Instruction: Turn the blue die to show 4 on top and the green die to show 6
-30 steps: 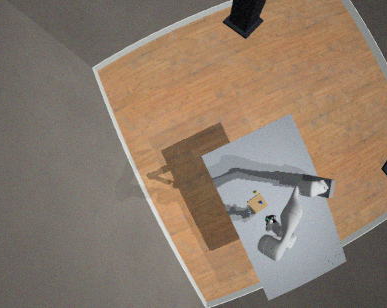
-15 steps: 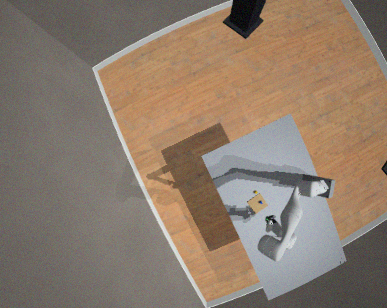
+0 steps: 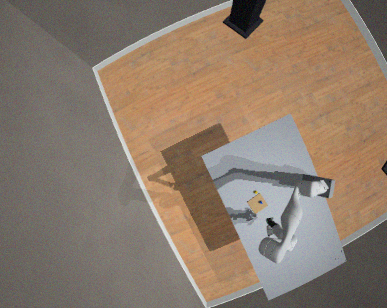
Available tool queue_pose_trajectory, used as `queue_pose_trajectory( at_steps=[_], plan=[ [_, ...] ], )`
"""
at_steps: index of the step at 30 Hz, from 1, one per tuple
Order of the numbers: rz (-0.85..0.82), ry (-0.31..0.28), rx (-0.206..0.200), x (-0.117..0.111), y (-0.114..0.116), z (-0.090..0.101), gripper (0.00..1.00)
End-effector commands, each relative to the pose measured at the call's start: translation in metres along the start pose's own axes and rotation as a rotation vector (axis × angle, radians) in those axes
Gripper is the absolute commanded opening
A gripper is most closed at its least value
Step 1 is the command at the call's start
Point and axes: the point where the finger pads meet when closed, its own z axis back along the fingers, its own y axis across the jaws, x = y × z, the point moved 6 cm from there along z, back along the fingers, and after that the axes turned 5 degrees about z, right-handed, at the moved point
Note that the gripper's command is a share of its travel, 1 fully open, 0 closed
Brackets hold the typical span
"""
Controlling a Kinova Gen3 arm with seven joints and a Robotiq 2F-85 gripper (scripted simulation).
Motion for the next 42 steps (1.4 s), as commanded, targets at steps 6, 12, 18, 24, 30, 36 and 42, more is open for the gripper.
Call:
queue_pose_trajectory(
  at_steps=[6, 12, 18, 24, 30, 36, 42],
  plan=[
    [0.125, -0.001, 0.001, 0.003, -0.008, -0.003, 0.15],
    [0.134, -0.001, 0.001, 0.004, -0.008, -0.003, 0.15],
    [0.134, 0.004, 0.002, 0.004, -0.008, -0.003, 0.15],
    [0.134, 0.035, 0.007, 0.006, -0.007, -0.004, 0.15],
    [0.134, 0.102, 0.008, 0.011, -0.007, -0.004, 0.15],
    [0.134, 0.17, 0.009, 0.015, -0.007, -0.005, 0.15],
    [0.133, 0.306, 0.011, 0.025, -0.007, -0.008, 0.15]
  ],
)
